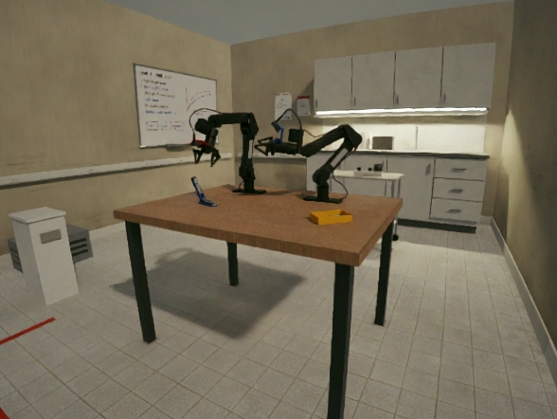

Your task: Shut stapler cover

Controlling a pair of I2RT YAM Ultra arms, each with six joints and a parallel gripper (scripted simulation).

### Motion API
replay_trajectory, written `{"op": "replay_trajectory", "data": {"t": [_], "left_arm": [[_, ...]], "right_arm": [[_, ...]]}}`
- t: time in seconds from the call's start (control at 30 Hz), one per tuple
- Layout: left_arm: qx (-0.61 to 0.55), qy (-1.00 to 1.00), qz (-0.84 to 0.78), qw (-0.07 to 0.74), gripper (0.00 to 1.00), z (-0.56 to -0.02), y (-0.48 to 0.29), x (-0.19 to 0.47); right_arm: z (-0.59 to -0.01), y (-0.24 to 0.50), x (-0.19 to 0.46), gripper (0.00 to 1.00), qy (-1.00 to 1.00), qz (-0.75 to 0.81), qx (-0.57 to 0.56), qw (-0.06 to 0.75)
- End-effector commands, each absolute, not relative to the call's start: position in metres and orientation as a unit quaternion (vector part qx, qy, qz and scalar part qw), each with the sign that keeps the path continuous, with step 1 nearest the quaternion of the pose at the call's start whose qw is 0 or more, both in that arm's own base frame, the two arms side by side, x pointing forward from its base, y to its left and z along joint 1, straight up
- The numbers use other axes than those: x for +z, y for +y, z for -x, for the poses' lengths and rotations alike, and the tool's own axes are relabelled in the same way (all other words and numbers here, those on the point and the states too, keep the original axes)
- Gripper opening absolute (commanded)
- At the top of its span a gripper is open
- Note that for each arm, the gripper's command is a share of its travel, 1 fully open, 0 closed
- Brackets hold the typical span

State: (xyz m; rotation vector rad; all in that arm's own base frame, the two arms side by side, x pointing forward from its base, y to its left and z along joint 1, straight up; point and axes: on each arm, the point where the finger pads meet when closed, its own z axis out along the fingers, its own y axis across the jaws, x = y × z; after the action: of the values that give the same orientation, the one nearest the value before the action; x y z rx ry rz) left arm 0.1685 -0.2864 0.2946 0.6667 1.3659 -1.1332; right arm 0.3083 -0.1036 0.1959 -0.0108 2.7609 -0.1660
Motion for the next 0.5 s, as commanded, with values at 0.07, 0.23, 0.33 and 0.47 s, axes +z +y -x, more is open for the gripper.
{"op": "replay_trajectory", "data": {"t": [0.07,0.23,0.33,0.47], "left_arm": [[-0.506,0.559,-0.283,0.593,1.0,-0.1682,-0.2872,0.3072],[-0.507,0.555,-0.282,0.596,1.0,-0.1672,-0.2859,0.3106],[-0.506,0.555,-0.283,0.597,1.0,-0.1672,-0.2859,0.3106],[-0.506,0.554,-0.283,0.597,1.0,-0.1672,-0.2859,0.3106]], "right_arm": [[-0.3085,-0.1069,0.2164,1.0,0.976,0.003,-0.063,0.207],[-0.3082,-0.1075,0.2164,1.0,0.976,0.003,-0.064,0.206],[-0.3082,-0.1075,0.2164,1.0,0.976,0.002,-0.064,0.206],[-0.3077,-0.1061,0.2096,1.0,0.979,0.002,-0.062,0.196]]}}
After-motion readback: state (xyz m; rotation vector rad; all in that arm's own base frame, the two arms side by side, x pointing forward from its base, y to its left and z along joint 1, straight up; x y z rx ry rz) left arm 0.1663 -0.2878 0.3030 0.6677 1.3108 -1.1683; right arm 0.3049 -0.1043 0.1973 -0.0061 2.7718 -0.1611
